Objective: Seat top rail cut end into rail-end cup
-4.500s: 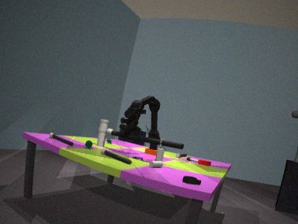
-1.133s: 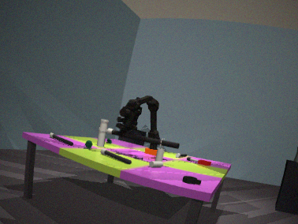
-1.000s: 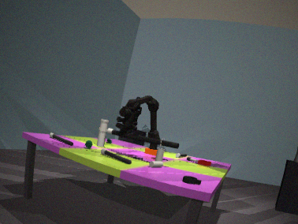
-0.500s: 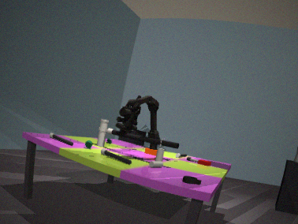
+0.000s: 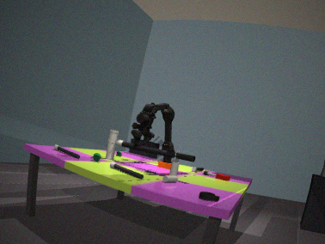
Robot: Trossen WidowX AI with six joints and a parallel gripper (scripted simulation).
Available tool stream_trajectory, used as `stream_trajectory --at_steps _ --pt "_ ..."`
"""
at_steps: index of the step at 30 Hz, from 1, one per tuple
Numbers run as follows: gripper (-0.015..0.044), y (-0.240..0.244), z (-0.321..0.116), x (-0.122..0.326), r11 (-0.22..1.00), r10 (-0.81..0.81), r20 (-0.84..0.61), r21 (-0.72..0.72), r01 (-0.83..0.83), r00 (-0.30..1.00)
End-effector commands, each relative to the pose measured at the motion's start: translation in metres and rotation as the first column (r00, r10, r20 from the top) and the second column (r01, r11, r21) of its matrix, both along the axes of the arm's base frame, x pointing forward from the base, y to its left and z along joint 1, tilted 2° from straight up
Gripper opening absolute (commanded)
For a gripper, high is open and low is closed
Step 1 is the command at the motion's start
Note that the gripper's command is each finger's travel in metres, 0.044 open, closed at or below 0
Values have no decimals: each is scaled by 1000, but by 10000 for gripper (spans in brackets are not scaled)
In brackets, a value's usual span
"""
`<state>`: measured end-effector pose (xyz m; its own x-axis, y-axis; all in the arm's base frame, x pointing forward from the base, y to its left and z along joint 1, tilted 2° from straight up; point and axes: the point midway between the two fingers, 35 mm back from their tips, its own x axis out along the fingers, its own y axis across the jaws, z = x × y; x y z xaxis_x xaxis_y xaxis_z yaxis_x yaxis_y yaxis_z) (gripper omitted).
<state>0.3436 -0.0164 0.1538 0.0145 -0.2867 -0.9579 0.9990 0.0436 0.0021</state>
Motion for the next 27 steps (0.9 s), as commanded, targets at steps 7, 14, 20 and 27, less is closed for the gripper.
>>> stream_trajectory --at_steps 7,14,20,27 --pt "440 11 20 -1 1000 22 -4 -2 -22 1000" --pt "440 19 44 -4 999 52 -16 -6 -52 999" --pt "440 19 44 -4 999 52 -16 -6 -52 999" --pt "440 19 44 -4 999 52 -16 -6 -52 999"
